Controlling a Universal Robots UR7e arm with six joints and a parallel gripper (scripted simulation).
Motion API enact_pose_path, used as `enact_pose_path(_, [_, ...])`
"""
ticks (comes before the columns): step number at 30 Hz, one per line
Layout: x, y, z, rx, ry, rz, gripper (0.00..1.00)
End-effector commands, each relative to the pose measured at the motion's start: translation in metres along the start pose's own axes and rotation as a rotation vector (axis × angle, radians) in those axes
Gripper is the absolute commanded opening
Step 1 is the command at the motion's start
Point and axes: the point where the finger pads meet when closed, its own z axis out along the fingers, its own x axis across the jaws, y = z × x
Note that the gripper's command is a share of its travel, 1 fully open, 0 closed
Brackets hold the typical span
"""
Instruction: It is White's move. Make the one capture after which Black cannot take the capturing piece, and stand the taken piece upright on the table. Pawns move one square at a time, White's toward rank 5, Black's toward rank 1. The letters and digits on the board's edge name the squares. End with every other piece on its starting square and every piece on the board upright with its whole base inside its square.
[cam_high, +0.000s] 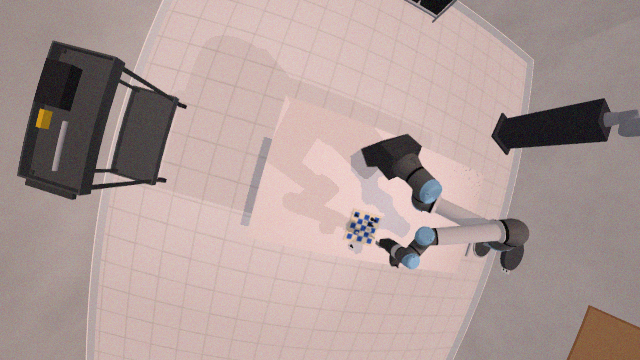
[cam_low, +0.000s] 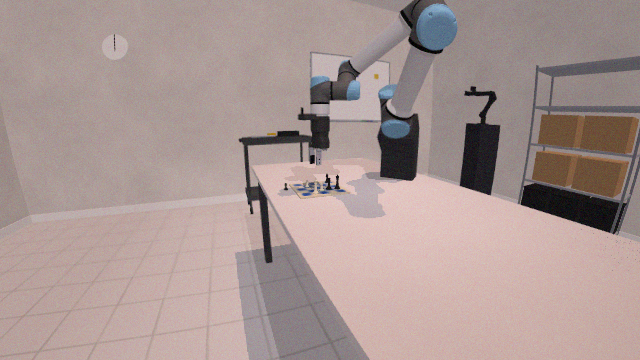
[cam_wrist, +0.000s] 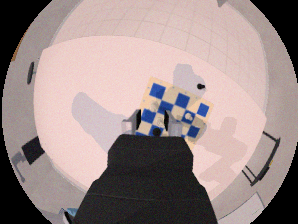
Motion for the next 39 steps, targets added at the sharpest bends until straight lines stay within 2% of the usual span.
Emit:
enact_pose_path(1, [0.000, 0.000, 0.000, 0.001, 0.000, -0.001, 0.79])
enact_pose_path(26, [0.000, 0.000, 0.000, 0.001, 0.000, -0.001, 0.79])
enact_pose_path(39, [0.000, 0.000, 0.010, 0.000, 0.000, -0.001, 0.79])
